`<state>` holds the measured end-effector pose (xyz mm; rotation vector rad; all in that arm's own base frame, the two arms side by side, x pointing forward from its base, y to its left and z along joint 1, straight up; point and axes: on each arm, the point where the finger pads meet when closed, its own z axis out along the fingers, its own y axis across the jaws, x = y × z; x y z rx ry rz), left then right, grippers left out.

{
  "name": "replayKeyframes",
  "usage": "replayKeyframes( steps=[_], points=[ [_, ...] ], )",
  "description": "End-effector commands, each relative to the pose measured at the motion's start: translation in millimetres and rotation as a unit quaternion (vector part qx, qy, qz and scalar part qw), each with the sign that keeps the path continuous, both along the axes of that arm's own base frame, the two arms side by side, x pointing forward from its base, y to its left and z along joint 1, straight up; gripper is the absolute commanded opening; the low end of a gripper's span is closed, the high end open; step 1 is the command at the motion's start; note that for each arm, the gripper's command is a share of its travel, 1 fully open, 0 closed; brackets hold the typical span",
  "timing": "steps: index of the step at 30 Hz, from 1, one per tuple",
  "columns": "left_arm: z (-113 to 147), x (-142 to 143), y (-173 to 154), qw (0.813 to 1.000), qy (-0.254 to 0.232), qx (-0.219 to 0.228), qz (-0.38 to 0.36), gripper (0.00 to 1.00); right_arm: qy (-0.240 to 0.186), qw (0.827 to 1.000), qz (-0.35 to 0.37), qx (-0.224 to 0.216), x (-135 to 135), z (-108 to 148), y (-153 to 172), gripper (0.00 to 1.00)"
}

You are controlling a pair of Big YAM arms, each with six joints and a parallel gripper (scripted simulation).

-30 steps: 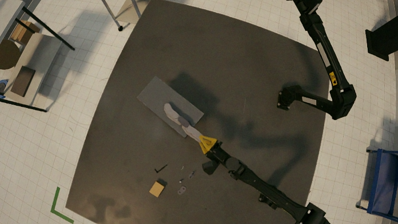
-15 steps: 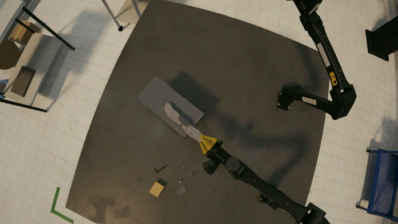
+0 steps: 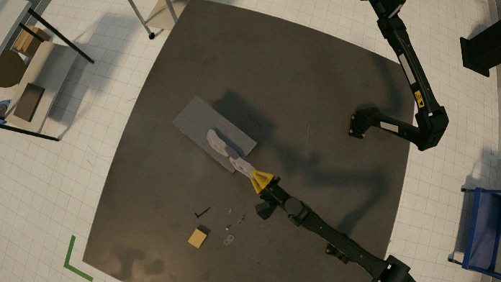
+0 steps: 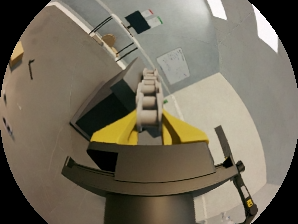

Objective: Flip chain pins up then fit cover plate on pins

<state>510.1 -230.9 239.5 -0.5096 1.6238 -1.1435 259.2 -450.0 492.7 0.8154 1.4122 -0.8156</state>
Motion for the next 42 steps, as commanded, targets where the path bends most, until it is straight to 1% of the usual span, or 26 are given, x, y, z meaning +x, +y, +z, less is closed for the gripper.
replayKeyframes(
  steps=[1, 2, 4, 7, 15, 17, 18, 19, 29, 34, 35, 36, 42],
  points=[
    [51.3, 12.2, -6.2, 0.999, -0.048, -0.019, -0.001, 0.19, -0.008, 1.000, 0.004, -0.013, 2.4, 13.9, 6.3, 1.00],
    [56.9, 12.6, -7.1, 0.998, -0.056, -0.022, -0.002, 0.19, -0.008, 1.000, 0.004, -0.013, 2.4, 13.9, 6.3, 1.00],
    [56.9, 12.6, -7.1, 0.998, -0.056, -0.022, -0.002, 0.19, -0.008, 1.000, 0.004, -0.013, 2.4, 13.9, 6.3, 1.00],
    [57.9, 9.9, -13.2, 0.998, -0.063, -0.011, -0.005, 0.19, -0.008, 1.000, 0.004, -0.013, 2.4, 13.9, 6.3, 1.00],
    [58.8, 9.1, -15.0, 0.997, -0.077, 0.017, -0.004, 0.19, -0.008, 1.000, 0.004, -0.013, 2.4, 13.9, 6.3, 1.00],
    [58.8, 9.1, -15.0, 0.997, -0.077, 0.017, -0.004, 0.19, -0.008, 1.000, 0.004, -0.013, 2.4, 13.9, 6.3, 1.00],
    [54.2, 10.9, -9.5, 0.997, -0.071, 0.021, -0.001, 0.19, -0.008, 1.000, 0.004, -0.013, 2.4, 13.9, 6.3, 1.00],
    [59.0, 10.2, -12.9, 0.997, -0.079, 0.021, -0.003, 0.19, -0.008, 1.000, 0.004, -0.013, 2.4, 13.9, 6.3, 1.00],
    [60.3, 8.4, -17.3, 0.994, -0.097, 0.054, -0.002, 0.19, -0.008, 1.000, 0.004, -0.013, 2.4, 13.9, 6.3, 1.00],
    [60.7, 8.4, -17.5, 0.993, -0.101, 0.062, -0.001, 0.19, -0.008, 1.000, 0.004, -0.013, 2.4, 13.9, 6.3, 1.00],
    [55.2, 10.5, -12.5, 0.993, -0.096, 0.069, 0.003, 0.19, -0.008, 1.000, 0.004, -0.013, 2.4, 13.9, 6.3, 1.00],
    [61.0, 9.0, -16.7, 0.992, -0.104, 0.069, 0.001, 0.19, -0.008, 1.000, 0.004, -0.013, 2.4, 13.9, 6.3, 1.00],
    [61.8, 8.2, -19.0, 0.989, -0.114, 0.089, 0.001, 0.19, -0.008, 1.000, 0.004, -0.013, 2.4, 13.9, 6.3, 1.00]
  ],
)
